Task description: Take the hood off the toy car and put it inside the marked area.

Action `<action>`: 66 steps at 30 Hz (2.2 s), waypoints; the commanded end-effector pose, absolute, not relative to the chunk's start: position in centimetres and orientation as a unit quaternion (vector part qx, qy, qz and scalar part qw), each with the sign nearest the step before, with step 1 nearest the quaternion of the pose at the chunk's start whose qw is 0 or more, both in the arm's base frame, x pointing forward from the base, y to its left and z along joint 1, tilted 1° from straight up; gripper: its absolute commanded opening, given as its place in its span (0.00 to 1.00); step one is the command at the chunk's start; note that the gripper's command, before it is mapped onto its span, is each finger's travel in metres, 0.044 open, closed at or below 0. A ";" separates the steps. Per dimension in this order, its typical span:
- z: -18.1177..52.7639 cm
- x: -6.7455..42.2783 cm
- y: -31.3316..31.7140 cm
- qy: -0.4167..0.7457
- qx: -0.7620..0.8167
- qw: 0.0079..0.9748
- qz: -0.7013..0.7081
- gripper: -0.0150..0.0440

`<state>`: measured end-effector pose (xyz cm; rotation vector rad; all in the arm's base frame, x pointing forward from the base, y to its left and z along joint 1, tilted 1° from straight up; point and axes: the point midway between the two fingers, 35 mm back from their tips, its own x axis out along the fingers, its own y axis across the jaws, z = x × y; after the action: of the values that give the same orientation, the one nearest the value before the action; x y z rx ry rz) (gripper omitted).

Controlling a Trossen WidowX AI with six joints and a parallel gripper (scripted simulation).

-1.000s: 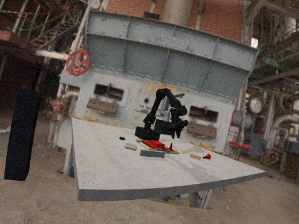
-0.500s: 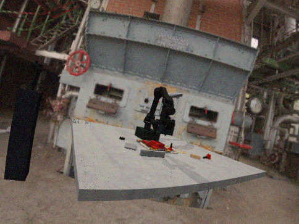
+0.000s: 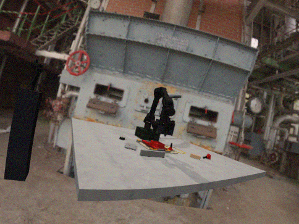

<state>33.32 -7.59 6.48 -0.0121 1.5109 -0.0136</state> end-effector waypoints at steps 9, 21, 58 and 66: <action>5.6 33.2 -7.7 0.688 -0.004 0.725 -0.009 1.00; 4.9 33.2 -7.7 0.688 -0.004 0.725 -0.009 1.00; 2.7 33.3 -7.8 0.688 -0.004 0.725 -0.009 1.00; 2.2 33.3 -7.8 0.688 -0.004 0.725 -0.009 1.00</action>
<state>33.53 -7.77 2.55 -0.0090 1.5109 -0.0169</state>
